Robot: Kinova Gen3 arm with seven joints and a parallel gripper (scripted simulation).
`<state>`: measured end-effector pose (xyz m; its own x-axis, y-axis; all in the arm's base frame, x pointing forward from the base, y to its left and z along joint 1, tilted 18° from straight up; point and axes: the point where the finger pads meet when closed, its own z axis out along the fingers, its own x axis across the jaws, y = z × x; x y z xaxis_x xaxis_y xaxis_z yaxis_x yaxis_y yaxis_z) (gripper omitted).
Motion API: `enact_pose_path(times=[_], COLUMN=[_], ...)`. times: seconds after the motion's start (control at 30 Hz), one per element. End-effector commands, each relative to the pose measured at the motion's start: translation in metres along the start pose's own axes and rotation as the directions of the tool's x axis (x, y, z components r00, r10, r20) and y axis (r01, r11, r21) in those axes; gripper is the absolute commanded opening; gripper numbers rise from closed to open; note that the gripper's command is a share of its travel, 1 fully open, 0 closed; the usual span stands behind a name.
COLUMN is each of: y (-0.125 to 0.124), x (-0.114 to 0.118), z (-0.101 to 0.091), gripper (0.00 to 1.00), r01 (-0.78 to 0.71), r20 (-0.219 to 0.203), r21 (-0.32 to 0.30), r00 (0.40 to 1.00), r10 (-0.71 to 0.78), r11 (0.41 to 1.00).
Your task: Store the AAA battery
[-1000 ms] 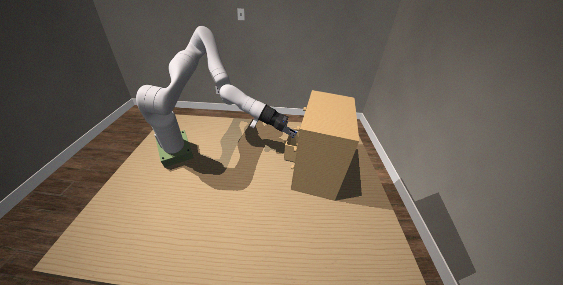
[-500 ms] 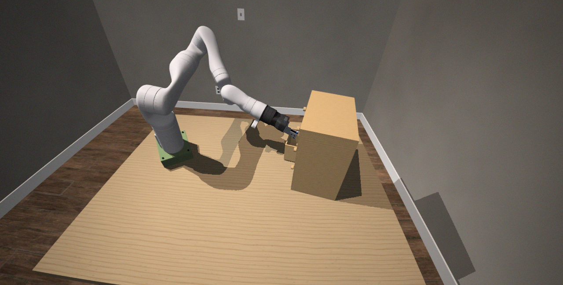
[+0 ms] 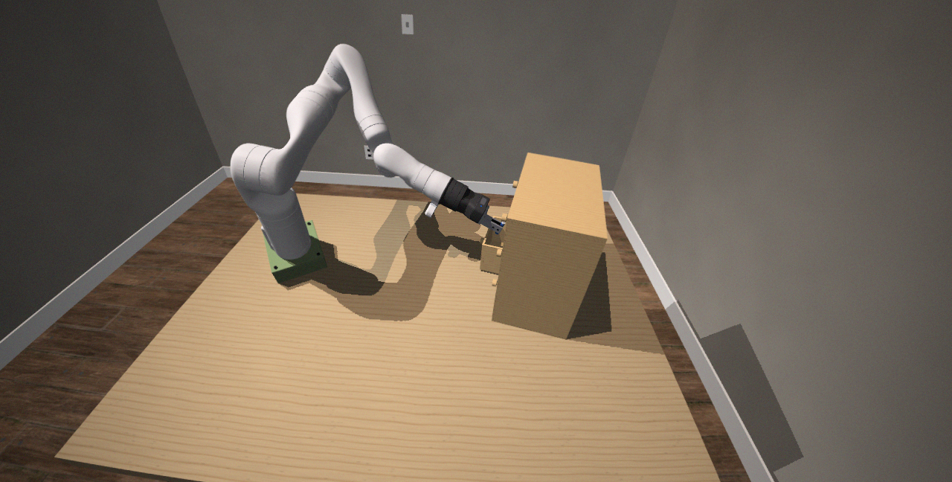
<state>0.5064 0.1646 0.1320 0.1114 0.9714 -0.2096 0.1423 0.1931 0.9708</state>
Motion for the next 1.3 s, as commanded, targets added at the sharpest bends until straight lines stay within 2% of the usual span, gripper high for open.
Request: enact_pose_path(times=[0.0, 0.67, 0.7, 0.77, 0.8, 0.87, 0.9, 0.97, 1.0, 1.13, 1.17, 1.23, 1.27], y=[0.0007, 0.0007, 0.0007, 0.0007, 0.0007, 0.0007, 0.0007, 0.0007, 0.0007, 0.0007, 0.0007, 0.0007, 0.0007], x=[0.0002, 0.0002, 0.0002, 0.0002, 0.0002, 0.0002, 0.0002, 0.0002, 0.0002, 0.0002, 0.0002, 0.0002, 0.0002], z=[-0.0001, -0.0001, -0.0001, -0.0001, -0.0001, -0.0001, -0.0001, -0.0001, -0.0001, -0.0001, -0.0001, -0.0001, -0.0001], gripper=[0.24, 0.24, 0.30, 0.30, 0.36, 0.36, 0.42, 0.42, 0.48, 0.48, 0.54, 0.54, 1.00], r01=[-0.001, -0.001, -0.001, -0.001, -0.001, -0.001, -0.001, -0.001, -0.001, -0.001, -0.001, -0.001, -0.001], r20=[0.000, 0.000, 0.000, 0.000, 0.000, 0.000, 0.000, 0.000, 0.000, 0.000, 0.000, 0.000, 0.000], r21=[-0.001, -0.001, -0.001, -0.001, -0.001, -0.001, -0.001, -0.001, -0.001, -0.001, -0.001, -0.001, -0.001], r00=[1.000, 1.000, 1.000, 1.000, 1.000, 1.000, 1.000, 1.000, 1.000, 1.000, 1.000, 1.000, 1.000], r10=[0.001, 0.001, 0.001, 0.001, 0.001, 0.001, 0.001, 0.001, 0.001, 0.001, 0.001, 0.001, 0.001], r11=[1.000, 1.000, 1.000, 1.000, 1.000, 1.000, 1.000, 1.000, 1.000, 1.000, 1.000, 1.000, 1.000])
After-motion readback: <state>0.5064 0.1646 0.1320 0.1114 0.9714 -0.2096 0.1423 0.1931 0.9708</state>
